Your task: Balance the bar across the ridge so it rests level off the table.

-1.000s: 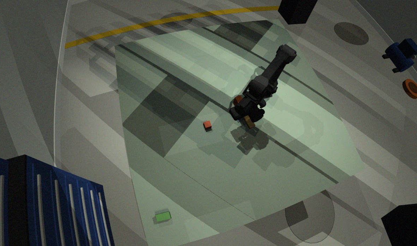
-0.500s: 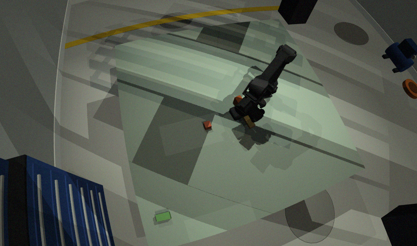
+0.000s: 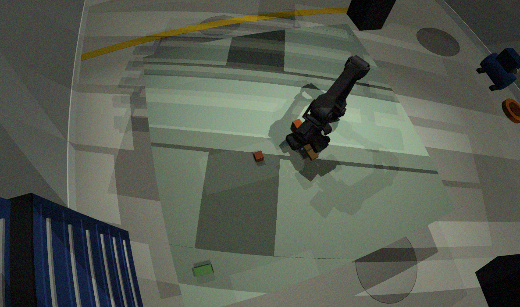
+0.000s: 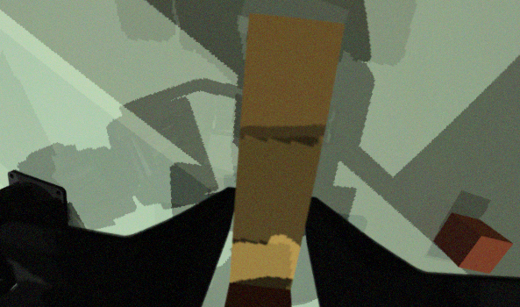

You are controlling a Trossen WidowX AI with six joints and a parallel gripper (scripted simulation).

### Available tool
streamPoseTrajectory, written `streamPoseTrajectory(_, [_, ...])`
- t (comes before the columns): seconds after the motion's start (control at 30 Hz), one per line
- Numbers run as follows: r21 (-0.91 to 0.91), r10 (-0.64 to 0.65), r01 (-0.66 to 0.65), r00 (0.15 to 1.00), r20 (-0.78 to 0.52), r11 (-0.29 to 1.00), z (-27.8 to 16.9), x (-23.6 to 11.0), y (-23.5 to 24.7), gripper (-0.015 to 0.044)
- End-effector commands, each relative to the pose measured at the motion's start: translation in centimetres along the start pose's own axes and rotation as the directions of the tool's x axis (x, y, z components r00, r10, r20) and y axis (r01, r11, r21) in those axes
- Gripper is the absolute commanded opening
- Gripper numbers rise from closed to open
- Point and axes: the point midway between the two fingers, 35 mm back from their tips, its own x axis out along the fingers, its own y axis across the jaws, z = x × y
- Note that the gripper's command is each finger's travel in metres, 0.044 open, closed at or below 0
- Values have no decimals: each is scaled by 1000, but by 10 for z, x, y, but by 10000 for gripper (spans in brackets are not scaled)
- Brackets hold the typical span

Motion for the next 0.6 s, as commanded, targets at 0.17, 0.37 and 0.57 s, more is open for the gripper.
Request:
streamPoseTrajectory(0.17, [0,0,0,1000,0,1000,0,0,0,185])
streamPoseTrajectory(0.37, [0,0,0,1000,0,1000,0,0,0,211])
streamPoseTrajectory(0.57, [0,0,0,1000,0,1000,0,0,0,369])
